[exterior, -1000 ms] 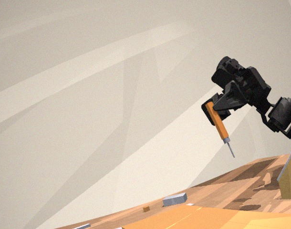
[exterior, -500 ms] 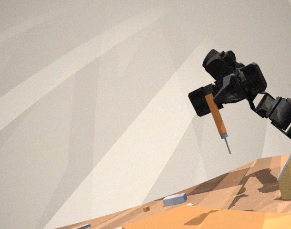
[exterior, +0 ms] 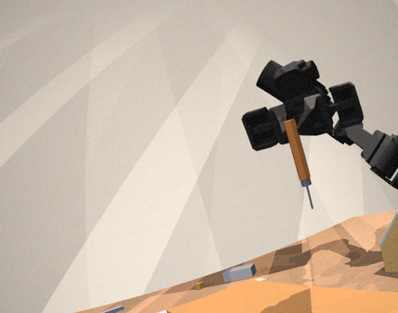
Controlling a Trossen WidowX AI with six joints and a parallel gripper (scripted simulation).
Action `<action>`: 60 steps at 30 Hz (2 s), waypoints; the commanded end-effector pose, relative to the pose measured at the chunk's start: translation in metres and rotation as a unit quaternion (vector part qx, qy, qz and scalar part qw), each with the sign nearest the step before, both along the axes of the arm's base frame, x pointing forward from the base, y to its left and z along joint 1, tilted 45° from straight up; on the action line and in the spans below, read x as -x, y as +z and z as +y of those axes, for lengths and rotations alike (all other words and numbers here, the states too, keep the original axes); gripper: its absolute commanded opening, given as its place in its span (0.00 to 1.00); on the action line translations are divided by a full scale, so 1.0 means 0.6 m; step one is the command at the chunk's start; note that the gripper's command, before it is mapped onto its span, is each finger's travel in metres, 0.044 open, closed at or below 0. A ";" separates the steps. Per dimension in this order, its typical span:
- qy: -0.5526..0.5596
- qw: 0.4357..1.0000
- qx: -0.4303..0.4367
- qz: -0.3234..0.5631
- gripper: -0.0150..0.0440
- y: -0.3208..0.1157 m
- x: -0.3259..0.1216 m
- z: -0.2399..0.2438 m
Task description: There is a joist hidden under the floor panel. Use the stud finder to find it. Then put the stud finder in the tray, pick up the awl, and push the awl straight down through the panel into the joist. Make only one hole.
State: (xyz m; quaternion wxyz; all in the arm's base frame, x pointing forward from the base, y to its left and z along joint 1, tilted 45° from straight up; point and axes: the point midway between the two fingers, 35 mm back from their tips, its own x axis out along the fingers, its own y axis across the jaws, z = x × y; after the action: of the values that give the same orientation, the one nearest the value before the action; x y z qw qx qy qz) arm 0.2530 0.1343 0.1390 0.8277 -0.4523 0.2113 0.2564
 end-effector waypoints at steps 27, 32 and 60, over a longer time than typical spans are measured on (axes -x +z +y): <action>0.175 0.969 0.053 0.168 0.25 -0.086 -0.068 0.081; 0.202 0.959 0.050 0.194 0.25 -0.105 -0.079 0.090; 0.334 0.889 -0.023 0.313 0.25 -0.229 -0.130 0.124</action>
State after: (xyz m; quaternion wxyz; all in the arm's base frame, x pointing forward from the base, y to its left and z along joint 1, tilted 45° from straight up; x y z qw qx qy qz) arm 0.3270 0.2051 0.0070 0.6000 -0.3877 0.2989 0.6327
